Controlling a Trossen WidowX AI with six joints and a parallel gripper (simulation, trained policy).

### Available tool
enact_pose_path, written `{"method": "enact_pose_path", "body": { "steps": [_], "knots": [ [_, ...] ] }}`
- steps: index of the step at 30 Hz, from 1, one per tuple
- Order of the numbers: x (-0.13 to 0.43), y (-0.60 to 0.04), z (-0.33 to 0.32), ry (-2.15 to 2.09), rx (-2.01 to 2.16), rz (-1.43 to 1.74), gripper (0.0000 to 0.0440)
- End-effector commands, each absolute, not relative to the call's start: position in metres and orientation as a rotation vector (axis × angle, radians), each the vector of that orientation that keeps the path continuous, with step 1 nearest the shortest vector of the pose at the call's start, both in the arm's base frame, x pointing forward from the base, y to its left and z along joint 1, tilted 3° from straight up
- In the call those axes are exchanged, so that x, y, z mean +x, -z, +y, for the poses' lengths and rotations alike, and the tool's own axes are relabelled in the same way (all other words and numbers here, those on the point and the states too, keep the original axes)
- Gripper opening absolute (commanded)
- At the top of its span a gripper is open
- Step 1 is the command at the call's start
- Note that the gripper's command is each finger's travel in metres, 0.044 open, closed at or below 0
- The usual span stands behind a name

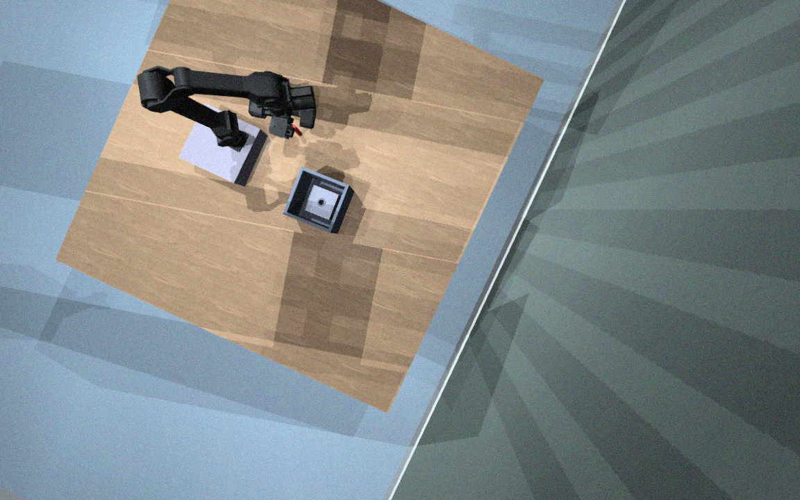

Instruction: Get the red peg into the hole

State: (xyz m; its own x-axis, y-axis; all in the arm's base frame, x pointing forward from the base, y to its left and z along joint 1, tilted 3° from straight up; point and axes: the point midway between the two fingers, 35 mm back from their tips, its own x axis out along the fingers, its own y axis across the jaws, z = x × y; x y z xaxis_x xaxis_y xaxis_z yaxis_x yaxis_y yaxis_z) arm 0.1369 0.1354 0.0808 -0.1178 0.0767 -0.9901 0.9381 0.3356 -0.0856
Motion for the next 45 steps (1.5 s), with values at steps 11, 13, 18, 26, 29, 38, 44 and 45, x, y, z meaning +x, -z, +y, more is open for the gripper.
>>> {"method": "enact_pose_path", "body": {
  "steps": [11, 13, 18, 26, 29, 38, 44, 45],
  "knots": [
    [0.139, -0.029, 0.123, 1.052, 0.911, 1.419, 0.0433],
    [0.14, -0.023, 0.122, 1.058, 0.913, 1.409, 0.0427],
    [0.142, -0.01, 0.122, 1.064, 0.923, 1.39, 0.0379],
    [0.149, 0.006, 0.13, 1.042, 0.934, 1.391, 0.0174],
    [0.152, 0.009, 0.134, 1.025, 0.931, 1.396, 0.0096],
    [0.164, 0.005, 0.145, 0.972, 0.97, 1.396, 0.0],
    [0.173, -0.009, 0.153, 0.939, 1.03, 1.385, 0.0],
    [0.174, -0.012, 0.154, 0.933, 1.039, 1.384, 0.0]
  ]
}}
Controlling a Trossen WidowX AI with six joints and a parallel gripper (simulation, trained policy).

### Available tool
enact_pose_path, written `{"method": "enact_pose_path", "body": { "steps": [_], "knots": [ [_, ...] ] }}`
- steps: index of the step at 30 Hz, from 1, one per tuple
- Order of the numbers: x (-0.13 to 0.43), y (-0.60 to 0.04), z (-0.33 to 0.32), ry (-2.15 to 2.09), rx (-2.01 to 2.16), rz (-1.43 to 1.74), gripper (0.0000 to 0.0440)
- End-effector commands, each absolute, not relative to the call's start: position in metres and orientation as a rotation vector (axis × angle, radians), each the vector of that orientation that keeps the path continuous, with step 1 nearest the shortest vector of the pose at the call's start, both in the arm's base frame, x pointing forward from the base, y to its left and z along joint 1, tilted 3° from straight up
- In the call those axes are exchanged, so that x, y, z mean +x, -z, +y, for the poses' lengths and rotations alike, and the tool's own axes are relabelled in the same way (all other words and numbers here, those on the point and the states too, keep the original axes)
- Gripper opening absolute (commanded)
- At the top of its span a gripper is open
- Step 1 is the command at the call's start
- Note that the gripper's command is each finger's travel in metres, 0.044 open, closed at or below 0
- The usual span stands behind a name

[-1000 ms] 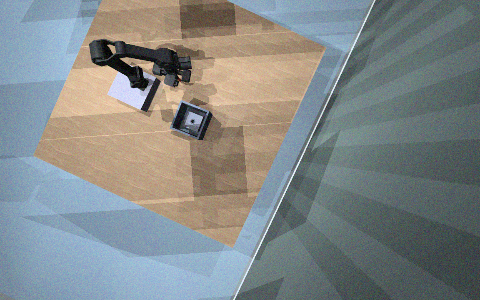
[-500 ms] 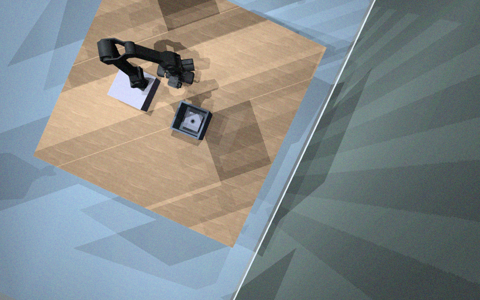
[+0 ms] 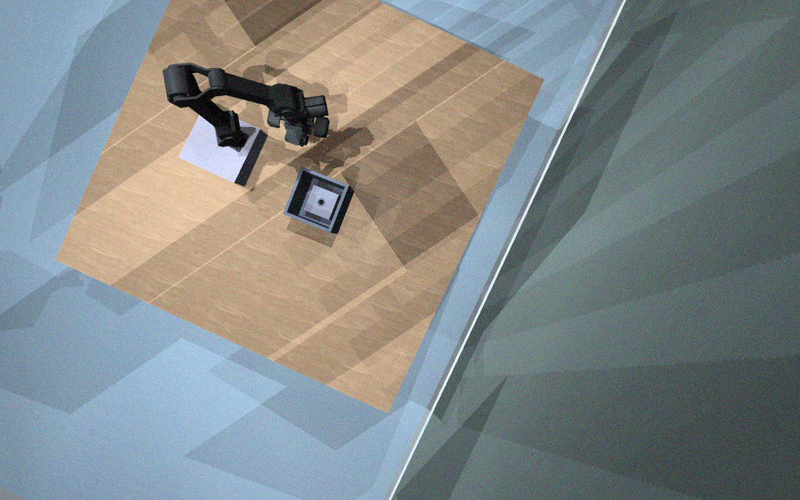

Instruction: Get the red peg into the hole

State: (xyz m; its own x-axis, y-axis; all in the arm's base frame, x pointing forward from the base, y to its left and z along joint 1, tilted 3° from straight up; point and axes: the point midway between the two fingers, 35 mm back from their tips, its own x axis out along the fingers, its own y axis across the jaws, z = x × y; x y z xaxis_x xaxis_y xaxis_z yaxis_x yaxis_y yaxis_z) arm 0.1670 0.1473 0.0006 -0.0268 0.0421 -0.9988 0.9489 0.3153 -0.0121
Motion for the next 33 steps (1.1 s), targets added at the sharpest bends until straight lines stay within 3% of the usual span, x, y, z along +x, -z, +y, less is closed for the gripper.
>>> {"method": "enact_pose_path", "body": {
  "steps": [1, 18, 33],
  "knots": [
    [0.176, -0.014, 0.155, 0.927, 1.049, 1.382, 0.0],
    [0.211, -0.081, 0.167, 0.759, 1.179, 1.314, 0.0],
    [0.243, -0.141, 0.137, 0.685, 1.194, 1.186, 0.0]
  ]
}}
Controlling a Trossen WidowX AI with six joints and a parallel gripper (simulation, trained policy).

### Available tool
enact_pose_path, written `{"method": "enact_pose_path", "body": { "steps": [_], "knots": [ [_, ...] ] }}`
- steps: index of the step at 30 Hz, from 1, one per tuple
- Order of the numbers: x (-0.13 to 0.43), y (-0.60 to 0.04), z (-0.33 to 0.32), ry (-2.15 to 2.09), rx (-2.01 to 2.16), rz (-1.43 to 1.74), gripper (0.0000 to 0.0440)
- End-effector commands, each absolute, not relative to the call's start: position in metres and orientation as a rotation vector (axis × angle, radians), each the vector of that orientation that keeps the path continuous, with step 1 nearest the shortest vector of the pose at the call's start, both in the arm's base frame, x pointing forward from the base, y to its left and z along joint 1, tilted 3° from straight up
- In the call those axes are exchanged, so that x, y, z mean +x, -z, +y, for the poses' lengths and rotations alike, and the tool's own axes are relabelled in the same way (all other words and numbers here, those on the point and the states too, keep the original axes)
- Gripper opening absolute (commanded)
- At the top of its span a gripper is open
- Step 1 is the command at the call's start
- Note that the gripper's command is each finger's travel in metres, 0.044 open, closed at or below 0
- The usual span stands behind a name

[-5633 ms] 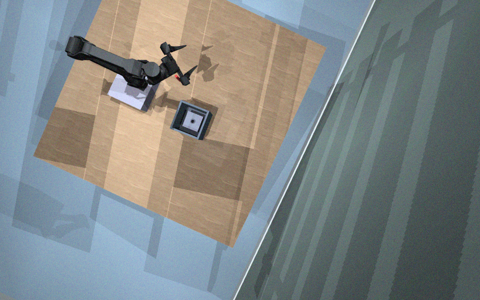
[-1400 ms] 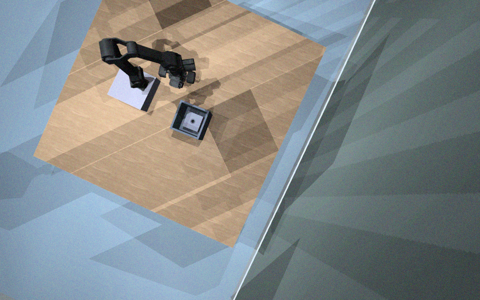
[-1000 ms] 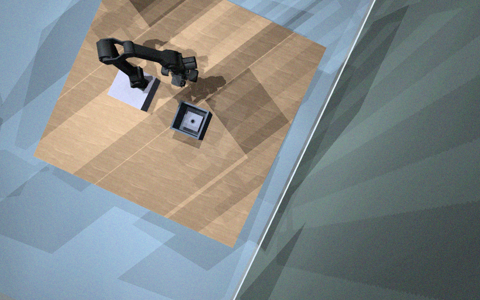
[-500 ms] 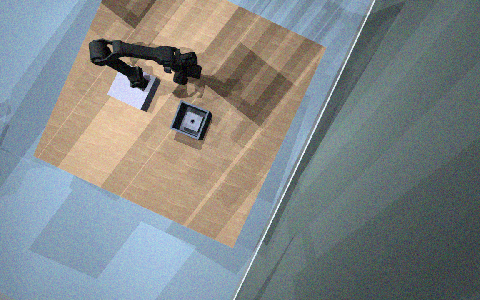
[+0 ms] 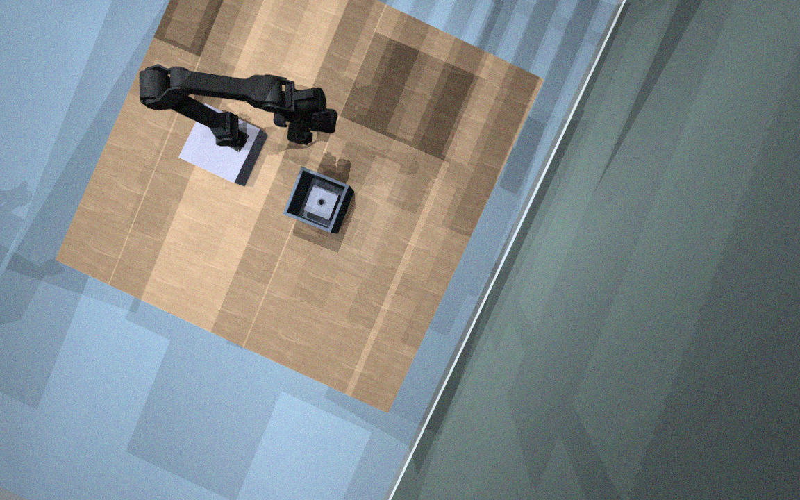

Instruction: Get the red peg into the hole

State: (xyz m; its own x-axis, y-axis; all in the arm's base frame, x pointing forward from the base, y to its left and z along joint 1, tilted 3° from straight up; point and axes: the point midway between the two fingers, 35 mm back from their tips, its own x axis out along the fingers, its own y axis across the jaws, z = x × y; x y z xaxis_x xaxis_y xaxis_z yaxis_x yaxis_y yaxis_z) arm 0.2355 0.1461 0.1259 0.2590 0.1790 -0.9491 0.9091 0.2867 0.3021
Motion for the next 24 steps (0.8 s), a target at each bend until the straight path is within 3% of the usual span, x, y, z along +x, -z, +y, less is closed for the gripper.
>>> {"method": "enact_pose_path", "body": {
  "steps": [1, 24],
  "knots": [
    [0.245, -0.144, 0.133, 0.687, 1.193, 1.177, 0.0],
    [0.273, -0.159, 0.057, 0.819, 1.16, 1.064, 0.0]
  ]
}}
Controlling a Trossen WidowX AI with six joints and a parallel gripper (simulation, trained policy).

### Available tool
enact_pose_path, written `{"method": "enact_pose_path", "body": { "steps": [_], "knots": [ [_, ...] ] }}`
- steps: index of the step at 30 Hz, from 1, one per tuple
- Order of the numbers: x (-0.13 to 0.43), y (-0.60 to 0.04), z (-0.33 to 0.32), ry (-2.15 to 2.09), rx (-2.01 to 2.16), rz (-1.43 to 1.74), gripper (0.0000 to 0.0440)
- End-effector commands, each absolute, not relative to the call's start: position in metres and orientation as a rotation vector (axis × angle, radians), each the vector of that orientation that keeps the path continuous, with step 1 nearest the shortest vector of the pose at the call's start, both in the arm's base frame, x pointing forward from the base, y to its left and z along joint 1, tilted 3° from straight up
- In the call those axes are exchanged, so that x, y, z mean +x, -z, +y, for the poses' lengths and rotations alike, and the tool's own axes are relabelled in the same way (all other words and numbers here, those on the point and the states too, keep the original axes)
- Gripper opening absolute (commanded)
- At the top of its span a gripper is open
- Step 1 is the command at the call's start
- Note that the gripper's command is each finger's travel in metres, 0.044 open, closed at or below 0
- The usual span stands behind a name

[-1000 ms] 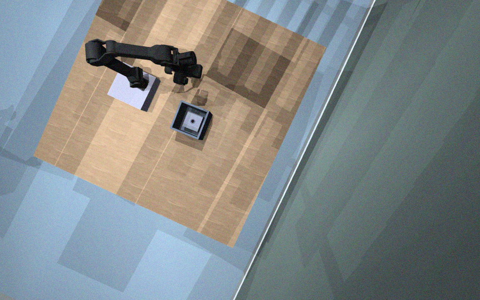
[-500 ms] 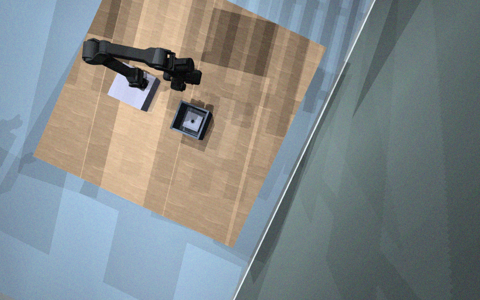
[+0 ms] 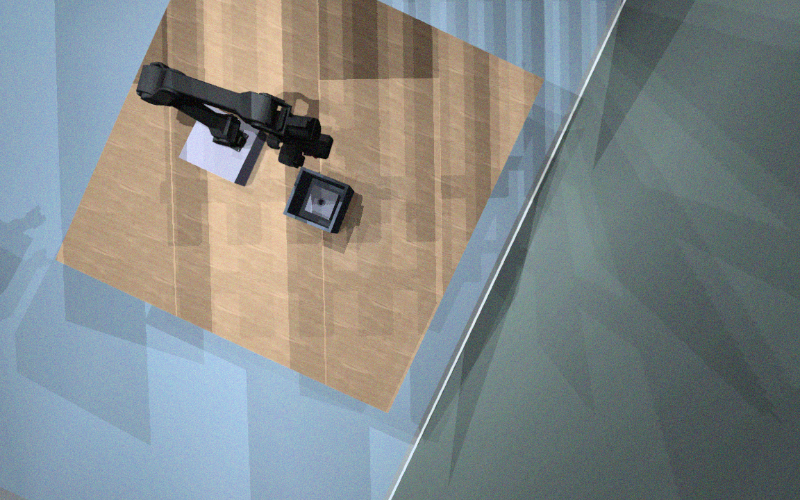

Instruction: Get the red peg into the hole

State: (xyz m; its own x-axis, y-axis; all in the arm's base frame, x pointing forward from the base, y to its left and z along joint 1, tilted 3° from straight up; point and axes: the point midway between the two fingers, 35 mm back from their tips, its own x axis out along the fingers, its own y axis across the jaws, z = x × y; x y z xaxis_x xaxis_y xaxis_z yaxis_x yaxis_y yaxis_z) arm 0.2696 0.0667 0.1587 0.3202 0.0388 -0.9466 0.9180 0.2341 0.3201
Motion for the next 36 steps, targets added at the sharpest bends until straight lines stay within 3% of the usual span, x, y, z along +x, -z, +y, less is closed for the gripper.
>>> {"method": "enact_pose_path", "body": {
  "steps": [1, 36],
  "knots": [
    [0.274, -0.159, 0.054, 0.826, 1.158, 1.064, 0.0],
    [0.304, -0.127, -0.016, 0.947, 1.1, 1.131, 0.0]
  ]
}}
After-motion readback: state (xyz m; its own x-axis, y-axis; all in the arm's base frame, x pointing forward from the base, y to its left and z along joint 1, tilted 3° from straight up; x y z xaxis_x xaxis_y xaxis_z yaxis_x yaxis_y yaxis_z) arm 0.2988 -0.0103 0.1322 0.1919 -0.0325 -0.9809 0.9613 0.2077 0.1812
